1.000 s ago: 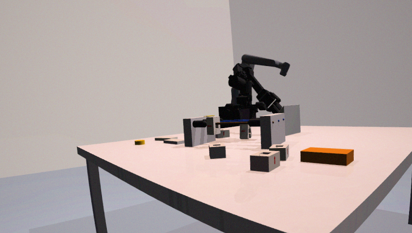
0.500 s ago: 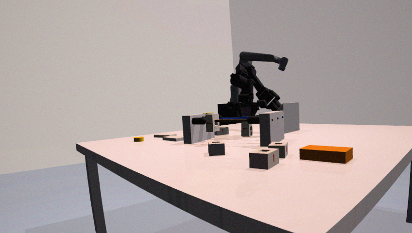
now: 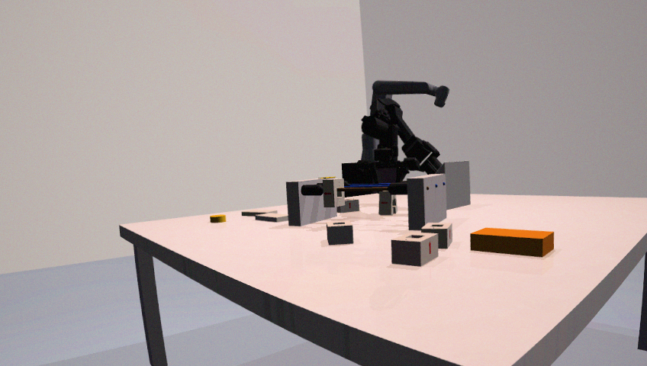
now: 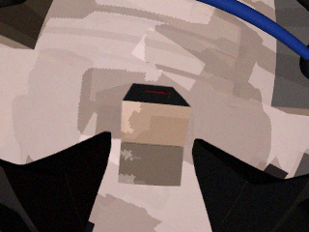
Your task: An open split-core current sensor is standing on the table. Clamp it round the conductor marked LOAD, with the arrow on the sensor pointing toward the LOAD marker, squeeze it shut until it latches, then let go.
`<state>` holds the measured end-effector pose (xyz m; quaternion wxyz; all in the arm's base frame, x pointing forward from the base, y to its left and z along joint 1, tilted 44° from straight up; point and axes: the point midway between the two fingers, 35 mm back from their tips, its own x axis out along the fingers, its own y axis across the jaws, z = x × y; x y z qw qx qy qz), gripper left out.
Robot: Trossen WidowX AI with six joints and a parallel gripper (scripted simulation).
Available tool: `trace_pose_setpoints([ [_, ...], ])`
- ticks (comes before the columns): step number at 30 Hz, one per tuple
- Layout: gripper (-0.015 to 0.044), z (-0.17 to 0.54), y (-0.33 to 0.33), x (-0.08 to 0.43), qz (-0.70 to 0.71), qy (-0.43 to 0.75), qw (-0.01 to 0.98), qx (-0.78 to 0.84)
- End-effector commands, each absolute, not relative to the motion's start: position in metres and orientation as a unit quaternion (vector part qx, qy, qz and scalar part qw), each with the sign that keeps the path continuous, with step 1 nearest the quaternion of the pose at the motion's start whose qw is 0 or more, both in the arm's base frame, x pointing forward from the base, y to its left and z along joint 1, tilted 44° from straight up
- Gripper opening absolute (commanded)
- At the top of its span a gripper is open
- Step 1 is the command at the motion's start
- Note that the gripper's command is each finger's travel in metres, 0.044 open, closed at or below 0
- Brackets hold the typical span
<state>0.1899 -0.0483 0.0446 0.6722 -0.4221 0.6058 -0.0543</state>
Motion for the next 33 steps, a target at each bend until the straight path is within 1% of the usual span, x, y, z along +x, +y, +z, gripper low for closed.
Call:
trace_pose_setpoints([
  [1, 0.0327, 0.045, -0.048, 0.19, -0.055, 0.605, 0.673, -0.421],
  [4, 0.0327, 0.05, -0.043, 0.189, -0.054, 0.606, 0.673, -0.421],
  [9, 0.0327, 0.085, -0.016, 0.173, -0.051, 0.608, 0.67, -0.422],
  [13, 0.0327, 0.087, -0.015, 0.173, -0.051, 0.608, 0.67, -0.422],
  [15, 0.032, 0.087, -0.014, 0.174, -0.031, 0.614, 0.651, -0.446],
  [18, 0.032, 0.088, -0.013, 0.178, 0.06, 0.631, 0.557, -0.537],
  [22, 0.032, 0.087, -0.01, 0.184, 0.195, 0.63, 0.403, -0.635],
  [28, 0.032, 0.083, -0.006, 0.195, 0.391, 0.573, 0.153, -0.704],
  [30, 0.032, 0.083, -0.005, 0.196, 0.413, 0.563, 0.124, -0.706],
  [33, 0.032, 0.083, -0.005, 0.196, 0.413, 0.563, 0.124, -0.706],
])
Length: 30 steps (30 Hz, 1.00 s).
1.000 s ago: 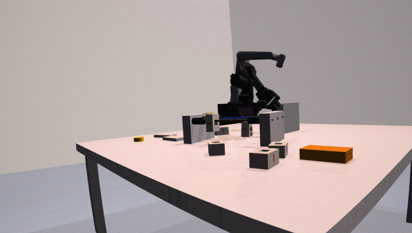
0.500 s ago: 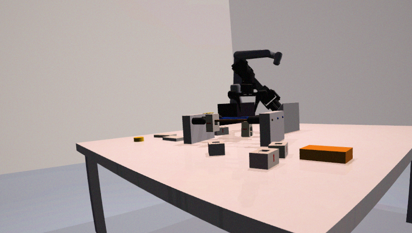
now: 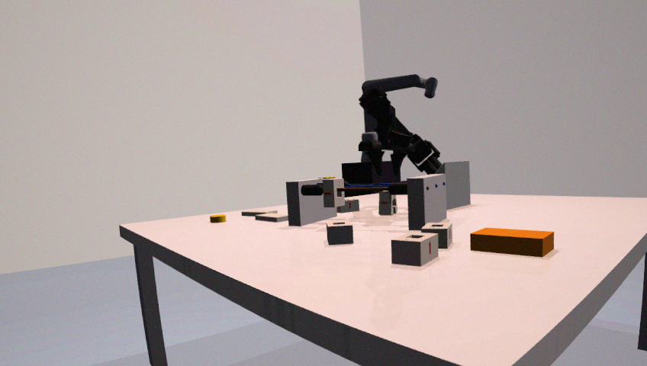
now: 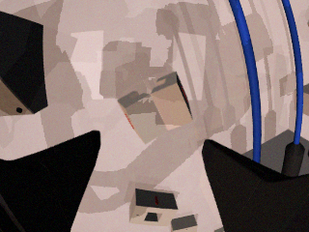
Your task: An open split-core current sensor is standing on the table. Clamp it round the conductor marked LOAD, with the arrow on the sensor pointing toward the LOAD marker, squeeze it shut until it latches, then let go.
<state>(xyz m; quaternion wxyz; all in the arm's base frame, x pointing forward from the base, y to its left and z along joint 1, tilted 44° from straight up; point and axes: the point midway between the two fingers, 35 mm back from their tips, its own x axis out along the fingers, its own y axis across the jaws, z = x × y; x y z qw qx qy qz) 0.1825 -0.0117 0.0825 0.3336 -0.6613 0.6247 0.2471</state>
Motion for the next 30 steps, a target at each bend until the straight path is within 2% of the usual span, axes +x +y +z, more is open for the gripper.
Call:
trace_pose_setpoints([
  [1, 0.032, 0.084, -0.006, 0.196, 0.413, 0.563, 0.124, -0.706],
  [30, 0.032, 0.056, -0.031, 0.199, 0.413, 0.562, 0.125, -0.706],
])
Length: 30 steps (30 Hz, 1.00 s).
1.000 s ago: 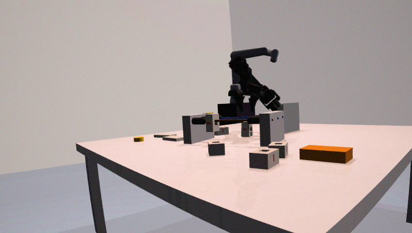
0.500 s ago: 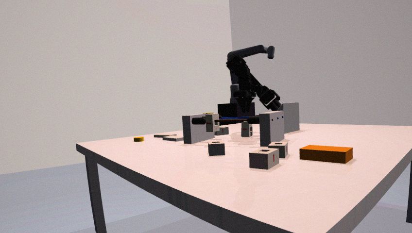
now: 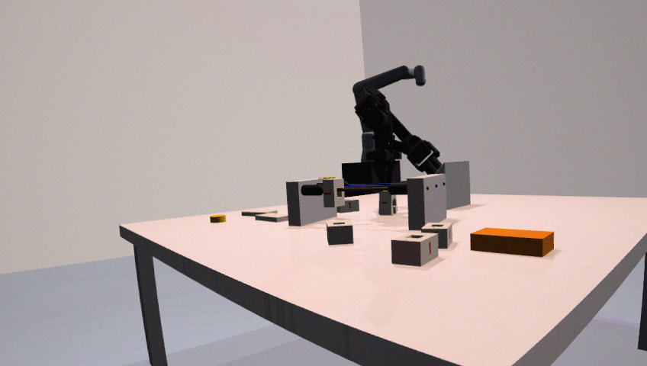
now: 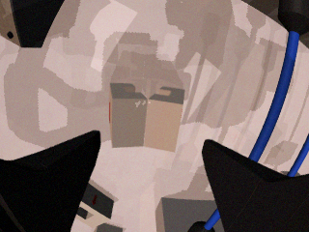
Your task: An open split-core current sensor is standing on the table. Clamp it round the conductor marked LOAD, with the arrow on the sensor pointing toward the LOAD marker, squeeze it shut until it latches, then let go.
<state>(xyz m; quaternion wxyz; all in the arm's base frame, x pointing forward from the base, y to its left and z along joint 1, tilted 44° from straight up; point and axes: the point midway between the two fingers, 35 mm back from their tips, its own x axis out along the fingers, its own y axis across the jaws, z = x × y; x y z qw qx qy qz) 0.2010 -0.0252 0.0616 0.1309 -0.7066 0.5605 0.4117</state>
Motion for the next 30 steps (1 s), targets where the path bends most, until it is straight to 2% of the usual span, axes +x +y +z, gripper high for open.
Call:
trace_pose_setpoints([
  [1, 0.032, 0.055, -0.032, 0.199, 0.413, 0.562, 0.125, -0.706],
  [18, 0.032, 0.04, -0.047, 0.197, 0.412, 0.563, 0.124, -0.706],
  [30, 0.024, 0.042, -0.044, 0.2, 0.41, 0.562, 0.129, -0.706],
])
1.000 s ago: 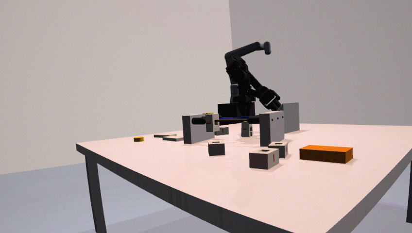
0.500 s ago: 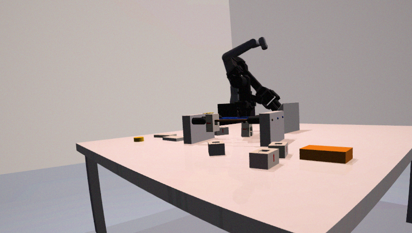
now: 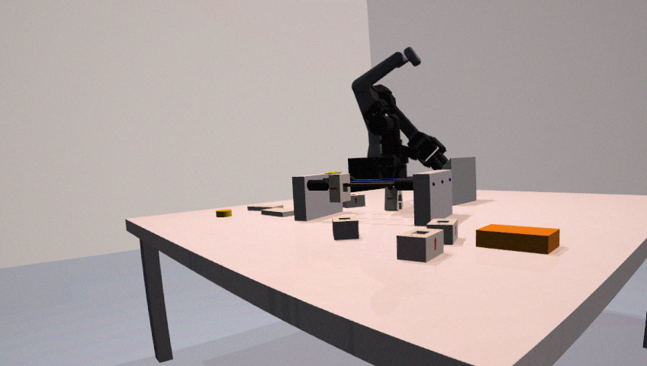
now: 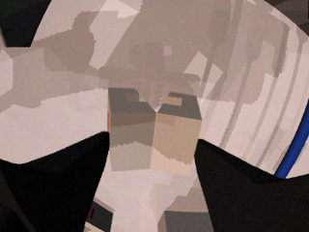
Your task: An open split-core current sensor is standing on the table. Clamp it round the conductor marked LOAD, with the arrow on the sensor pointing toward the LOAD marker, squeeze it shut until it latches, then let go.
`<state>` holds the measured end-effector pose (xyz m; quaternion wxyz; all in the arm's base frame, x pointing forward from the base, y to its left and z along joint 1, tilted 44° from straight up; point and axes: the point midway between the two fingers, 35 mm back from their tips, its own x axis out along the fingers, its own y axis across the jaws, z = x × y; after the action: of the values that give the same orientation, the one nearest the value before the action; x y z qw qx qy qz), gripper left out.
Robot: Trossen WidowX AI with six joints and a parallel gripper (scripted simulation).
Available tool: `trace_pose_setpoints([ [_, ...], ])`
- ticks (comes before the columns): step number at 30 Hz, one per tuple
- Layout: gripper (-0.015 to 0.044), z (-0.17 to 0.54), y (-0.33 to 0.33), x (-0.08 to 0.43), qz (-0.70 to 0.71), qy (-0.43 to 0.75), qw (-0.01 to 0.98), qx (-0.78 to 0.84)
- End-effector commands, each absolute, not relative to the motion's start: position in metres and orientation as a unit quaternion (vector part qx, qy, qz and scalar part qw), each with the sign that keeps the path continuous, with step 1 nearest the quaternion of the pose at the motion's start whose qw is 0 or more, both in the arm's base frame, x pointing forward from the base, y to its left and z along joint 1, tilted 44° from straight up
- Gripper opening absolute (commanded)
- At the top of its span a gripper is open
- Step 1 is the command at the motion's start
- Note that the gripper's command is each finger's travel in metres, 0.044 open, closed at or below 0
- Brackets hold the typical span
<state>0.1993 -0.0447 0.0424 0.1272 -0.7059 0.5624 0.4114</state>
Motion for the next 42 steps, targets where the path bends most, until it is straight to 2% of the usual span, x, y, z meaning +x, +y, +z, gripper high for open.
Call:
trace_pose_setpoints([
  [1, 0.0233, 0.042, -0.044, 0.2, 0.41, 0.562, 0.129, -0.706],
  [6, 0.02, 0.042, -0.044, 0.2, 0.41, 0.562, 0.129, -0.706],
  [14, 0.0, 0.059, -0.024, 0.204, 0.414, 0.559, 0.131, -0.706],
  [31, 0.0, 0.116, 0.036, 0.201, 0.414, 0.562, 0.125, -0.705],
  [42, 0.0, 0.116, 0.044, 0.22, 0.402, 0.57, 0.139, -0.703],
])
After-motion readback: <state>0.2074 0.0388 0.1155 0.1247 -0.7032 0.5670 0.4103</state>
